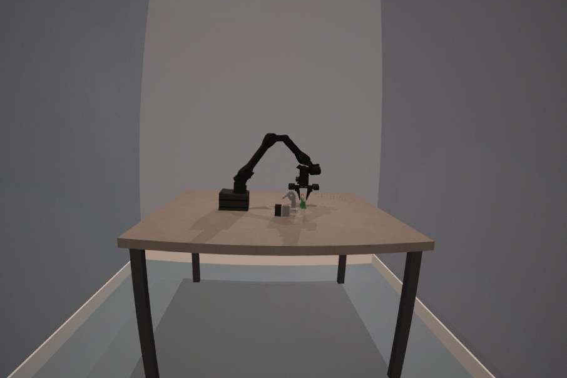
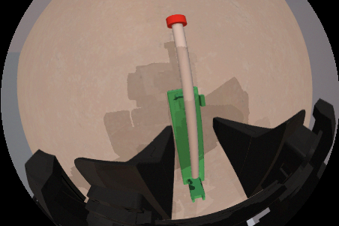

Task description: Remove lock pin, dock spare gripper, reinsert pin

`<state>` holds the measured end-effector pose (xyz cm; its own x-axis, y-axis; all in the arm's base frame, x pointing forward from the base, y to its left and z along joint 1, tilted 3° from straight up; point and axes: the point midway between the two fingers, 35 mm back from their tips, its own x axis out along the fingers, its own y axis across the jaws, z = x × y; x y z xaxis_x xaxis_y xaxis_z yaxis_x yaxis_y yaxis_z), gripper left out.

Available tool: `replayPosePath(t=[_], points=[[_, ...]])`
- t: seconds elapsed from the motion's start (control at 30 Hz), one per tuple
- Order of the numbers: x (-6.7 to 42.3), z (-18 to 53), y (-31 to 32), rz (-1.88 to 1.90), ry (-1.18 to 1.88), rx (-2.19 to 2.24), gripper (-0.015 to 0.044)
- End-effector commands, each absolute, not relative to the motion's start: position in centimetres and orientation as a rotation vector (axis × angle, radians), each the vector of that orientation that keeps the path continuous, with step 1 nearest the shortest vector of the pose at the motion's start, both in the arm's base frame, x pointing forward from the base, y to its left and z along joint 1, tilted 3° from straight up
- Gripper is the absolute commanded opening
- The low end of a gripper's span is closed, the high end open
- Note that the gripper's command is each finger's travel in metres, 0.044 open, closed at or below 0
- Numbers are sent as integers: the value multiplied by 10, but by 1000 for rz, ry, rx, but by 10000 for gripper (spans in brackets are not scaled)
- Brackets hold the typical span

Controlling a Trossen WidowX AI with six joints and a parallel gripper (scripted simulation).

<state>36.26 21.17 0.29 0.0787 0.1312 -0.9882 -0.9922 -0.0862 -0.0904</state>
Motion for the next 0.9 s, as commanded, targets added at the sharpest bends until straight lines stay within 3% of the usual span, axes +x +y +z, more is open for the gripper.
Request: replayPosePath(t=[0.0,0.37,0.57,0.87], points=[[362,-7,211,1275,1016,-1223,180],[361,-11,211,1275,1016,-1223,180],[361,-11,211,1275,1016,-1223,22],[361,-11,211,1275,1016,-1223,0]])
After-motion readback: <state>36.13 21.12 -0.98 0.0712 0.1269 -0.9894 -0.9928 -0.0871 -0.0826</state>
